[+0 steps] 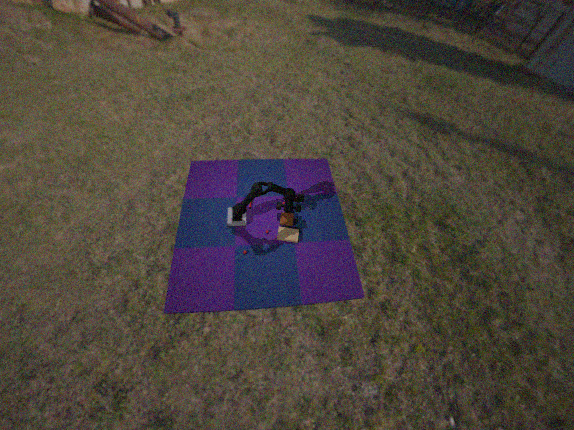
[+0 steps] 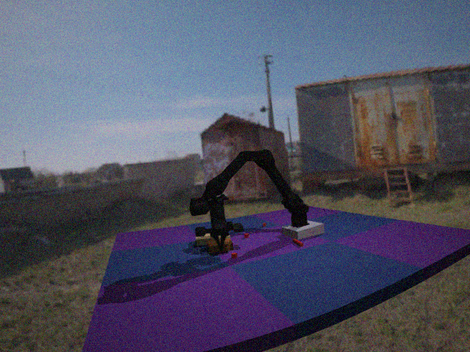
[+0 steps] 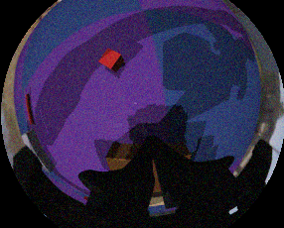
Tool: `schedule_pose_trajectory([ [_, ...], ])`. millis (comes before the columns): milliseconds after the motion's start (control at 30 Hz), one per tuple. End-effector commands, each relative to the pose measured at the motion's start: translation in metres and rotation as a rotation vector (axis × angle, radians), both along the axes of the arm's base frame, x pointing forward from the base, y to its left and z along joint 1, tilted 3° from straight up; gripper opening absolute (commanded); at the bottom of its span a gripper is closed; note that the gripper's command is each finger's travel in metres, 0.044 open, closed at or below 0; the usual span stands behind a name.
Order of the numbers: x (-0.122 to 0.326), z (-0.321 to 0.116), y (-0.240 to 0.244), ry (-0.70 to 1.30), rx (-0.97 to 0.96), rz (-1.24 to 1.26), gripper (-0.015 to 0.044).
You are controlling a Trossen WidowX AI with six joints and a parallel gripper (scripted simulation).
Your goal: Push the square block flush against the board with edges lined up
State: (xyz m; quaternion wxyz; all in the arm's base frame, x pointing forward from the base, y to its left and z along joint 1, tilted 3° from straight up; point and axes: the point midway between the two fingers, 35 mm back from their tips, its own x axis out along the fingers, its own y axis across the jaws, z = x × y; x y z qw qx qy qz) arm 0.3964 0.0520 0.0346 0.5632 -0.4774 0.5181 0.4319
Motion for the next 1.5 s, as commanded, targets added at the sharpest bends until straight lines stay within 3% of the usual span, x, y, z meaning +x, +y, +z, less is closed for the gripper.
schedule_pose_trajectory([
  [0, -0.002, -0.002, -0.006, 0.005, -0.005, -0.001, 0.0000],
  [733, -0.006, -0.002, -0.022, 0.005, -0.006, -0.001, 0.0000],
  [1467, 0.002, -0.002, 0.010, 0.004, -0.003, -0.001, 0.0000],
])
